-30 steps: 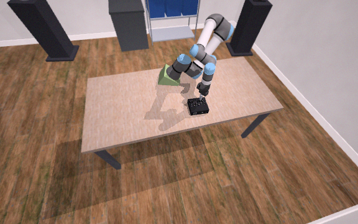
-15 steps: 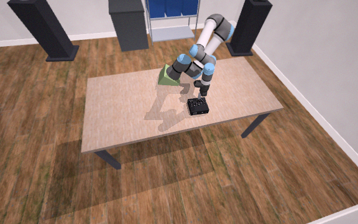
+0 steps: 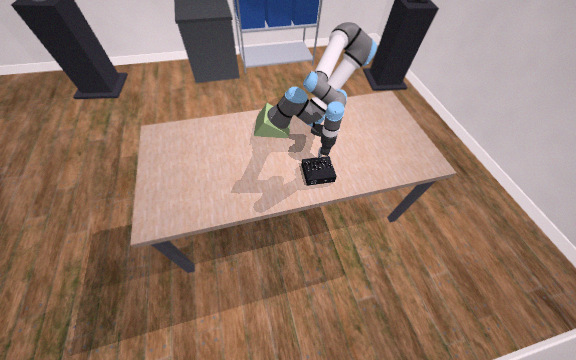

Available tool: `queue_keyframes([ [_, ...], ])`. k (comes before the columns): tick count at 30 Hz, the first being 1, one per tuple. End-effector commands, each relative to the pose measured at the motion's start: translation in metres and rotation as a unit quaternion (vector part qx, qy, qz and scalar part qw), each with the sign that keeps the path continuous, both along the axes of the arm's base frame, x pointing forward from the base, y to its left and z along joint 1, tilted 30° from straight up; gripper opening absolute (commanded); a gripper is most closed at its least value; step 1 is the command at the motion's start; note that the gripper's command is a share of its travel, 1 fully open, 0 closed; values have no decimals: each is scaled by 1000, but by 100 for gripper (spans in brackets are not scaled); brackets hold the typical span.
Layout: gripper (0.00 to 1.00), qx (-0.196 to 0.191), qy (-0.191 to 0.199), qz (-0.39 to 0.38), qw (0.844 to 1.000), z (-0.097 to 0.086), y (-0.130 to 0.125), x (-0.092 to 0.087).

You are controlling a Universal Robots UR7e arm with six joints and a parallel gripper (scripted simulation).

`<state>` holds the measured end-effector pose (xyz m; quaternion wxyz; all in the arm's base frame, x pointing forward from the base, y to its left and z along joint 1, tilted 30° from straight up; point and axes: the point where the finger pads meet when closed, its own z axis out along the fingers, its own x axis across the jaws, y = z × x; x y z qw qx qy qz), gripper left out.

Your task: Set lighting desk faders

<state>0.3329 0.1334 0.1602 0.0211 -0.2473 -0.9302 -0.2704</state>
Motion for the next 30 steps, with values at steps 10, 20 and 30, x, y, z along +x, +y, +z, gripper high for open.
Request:
queue_keyframes([
  [10, 0, 13, 128, -220, 967, 1, 5, -8],
  [20, 0, 24, 181, -310, 933, 3, 8, -10],
  [30, 0, 32, 222, -380, 897, 4, 11, -11],
])
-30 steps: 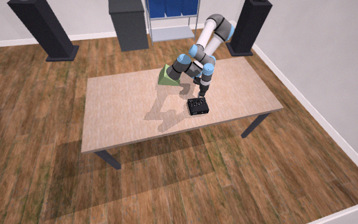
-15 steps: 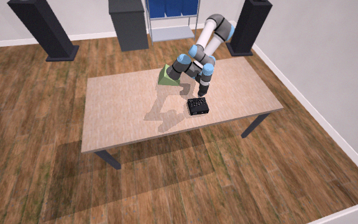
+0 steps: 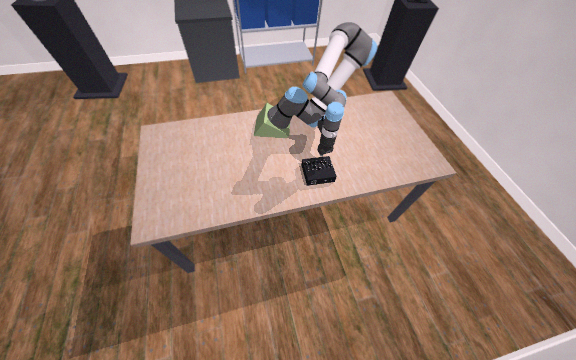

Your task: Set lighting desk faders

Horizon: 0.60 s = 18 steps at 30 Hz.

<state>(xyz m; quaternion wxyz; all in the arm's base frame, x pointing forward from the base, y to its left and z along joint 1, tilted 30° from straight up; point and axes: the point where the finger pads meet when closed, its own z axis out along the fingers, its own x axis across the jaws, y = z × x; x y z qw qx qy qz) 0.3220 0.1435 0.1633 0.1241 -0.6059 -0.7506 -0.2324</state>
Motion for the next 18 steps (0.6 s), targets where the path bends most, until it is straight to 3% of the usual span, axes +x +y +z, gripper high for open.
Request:
queue_keyframes([
  [1, 0, 1, 19, -34, 999, 1, 1, 0],
  [18, 0, 5, 41, -72, 997, 1, 3, 0],
])
